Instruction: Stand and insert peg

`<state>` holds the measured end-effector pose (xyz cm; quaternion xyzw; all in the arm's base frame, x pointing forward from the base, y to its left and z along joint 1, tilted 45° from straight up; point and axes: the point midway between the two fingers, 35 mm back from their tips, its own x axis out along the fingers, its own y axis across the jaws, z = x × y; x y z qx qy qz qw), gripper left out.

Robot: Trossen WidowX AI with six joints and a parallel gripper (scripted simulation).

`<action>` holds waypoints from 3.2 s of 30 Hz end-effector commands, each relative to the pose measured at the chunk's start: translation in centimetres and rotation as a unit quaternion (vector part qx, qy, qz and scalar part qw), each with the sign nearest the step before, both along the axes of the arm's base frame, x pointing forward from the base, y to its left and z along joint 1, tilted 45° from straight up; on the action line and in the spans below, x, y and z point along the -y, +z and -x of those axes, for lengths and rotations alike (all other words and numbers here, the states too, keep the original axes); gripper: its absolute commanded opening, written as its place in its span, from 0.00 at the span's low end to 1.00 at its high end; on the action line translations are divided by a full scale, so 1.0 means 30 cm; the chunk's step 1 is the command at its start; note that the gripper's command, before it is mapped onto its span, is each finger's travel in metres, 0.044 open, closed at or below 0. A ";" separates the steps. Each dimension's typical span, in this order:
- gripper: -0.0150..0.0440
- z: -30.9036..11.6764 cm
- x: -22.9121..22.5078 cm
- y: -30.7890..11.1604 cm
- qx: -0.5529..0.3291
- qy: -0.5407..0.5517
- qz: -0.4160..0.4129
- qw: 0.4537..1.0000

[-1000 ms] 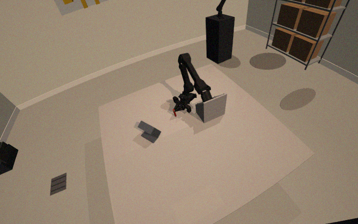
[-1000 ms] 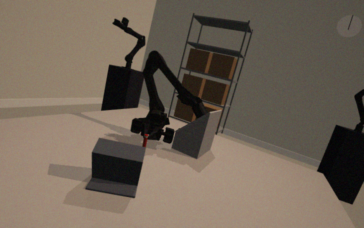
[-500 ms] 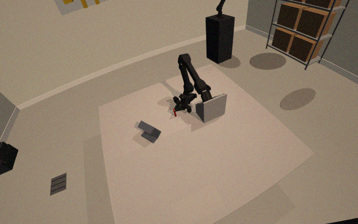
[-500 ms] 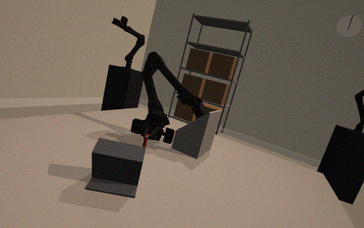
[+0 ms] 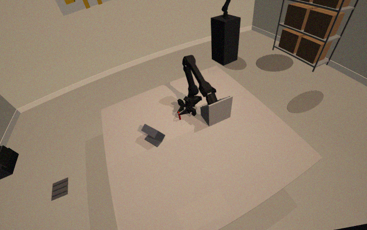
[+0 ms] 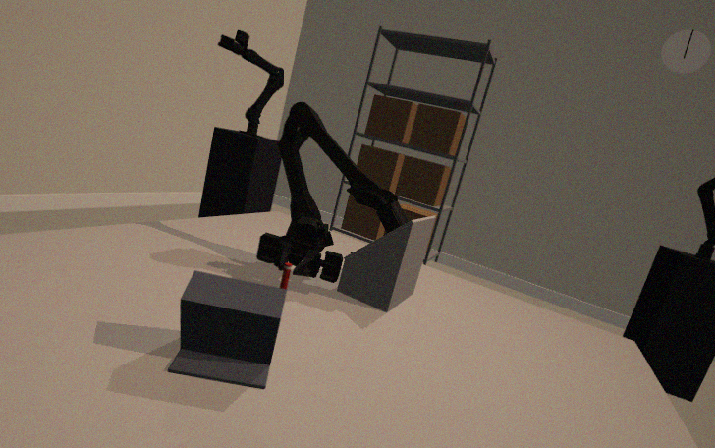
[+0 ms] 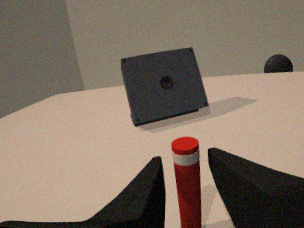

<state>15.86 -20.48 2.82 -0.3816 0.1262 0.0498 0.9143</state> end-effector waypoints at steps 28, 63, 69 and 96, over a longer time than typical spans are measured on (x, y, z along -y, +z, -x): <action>1.00 0.000 0.000 0.000 0.000 0.000 0.000 1.000; 1.00 -0.067 -0.369 0.379 0.000 -0.001 0.000 1.000; 1.00 -0.083 -0.346 0.336 -0.062 -0.033 -0.057 0.996; 1.00 -0.077 -0.270 0.123 -0.398 -0.249 -0.151 0.870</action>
